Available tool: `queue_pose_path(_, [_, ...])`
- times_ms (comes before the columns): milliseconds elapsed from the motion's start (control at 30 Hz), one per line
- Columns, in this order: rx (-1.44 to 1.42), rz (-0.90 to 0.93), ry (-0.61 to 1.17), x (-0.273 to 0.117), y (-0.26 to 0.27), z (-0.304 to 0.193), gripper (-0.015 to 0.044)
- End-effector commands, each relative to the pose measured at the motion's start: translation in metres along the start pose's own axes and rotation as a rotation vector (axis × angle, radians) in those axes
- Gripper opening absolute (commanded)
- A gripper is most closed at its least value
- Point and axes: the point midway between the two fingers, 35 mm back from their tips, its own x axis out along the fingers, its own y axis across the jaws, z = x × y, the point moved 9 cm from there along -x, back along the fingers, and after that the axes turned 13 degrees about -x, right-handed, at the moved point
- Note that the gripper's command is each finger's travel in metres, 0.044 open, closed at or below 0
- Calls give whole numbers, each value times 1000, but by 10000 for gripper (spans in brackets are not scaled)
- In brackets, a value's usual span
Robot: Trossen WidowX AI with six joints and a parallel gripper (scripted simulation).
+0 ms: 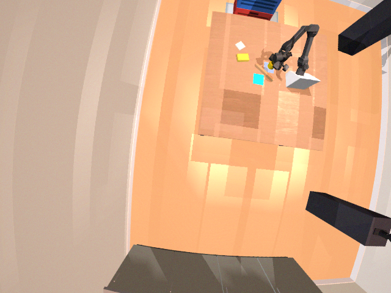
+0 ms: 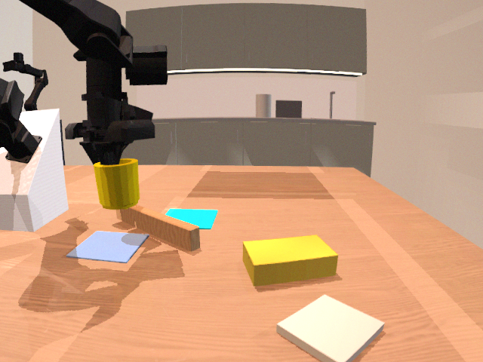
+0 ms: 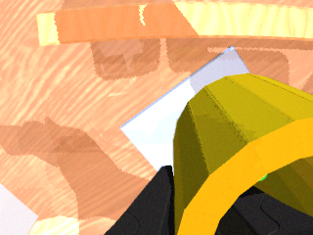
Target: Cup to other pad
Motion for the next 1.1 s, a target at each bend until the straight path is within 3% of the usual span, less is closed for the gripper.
queue_pose_path(0, [2, 3, -4, 0, -3, 8, 0])
queue_pose_path(1067, [7, 2, -8, -3, -23, 57, 0])
